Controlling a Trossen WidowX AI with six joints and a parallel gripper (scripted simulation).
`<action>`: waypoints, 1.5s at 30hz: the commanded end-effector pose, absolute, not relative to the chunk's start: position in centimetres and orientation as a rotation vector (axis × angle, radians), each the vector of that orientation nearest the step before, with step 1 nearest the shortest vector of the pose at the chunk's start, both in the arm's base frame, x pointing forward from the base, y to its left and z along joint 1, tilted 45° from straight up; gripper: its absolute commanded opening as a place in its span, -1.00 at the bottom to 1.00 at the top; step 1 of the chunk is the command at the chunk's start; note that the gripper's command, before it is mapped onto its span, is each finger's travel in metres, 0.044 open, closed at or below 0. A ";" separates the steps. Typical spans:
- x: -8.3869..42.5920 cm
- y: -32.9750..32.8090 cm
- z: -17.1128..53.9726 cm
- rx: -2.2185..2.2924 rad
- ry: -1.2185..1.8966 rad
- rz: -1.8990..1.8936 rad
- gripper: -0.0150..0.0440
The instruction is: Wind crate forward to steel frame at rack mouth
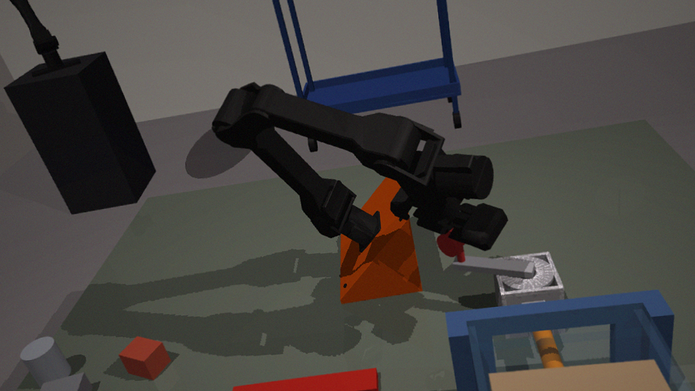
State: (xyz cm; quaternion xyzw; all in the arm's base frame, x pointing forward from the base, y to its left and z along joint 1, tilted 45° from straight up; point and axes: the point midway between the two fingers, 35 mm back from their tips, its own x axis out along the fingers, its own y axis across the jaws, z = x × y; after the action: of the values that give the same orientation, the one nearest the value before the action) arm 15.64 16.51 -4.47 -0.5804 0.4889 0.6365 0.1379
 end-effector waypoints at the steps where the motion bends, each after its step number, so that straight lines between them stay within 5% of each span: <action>1: 17.3 15.9 -4.3 -1.706 1.419 1.802 -0.49; 45: 24.1 16.5 -4.6 -1.709 1.418 1.798 -0.49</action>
State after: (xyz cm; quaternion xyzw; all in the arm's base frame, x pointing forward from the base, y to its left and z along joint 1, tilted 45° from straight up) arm 22.48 16.25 -4.10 -0.5817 0.4961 0.6310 0.1315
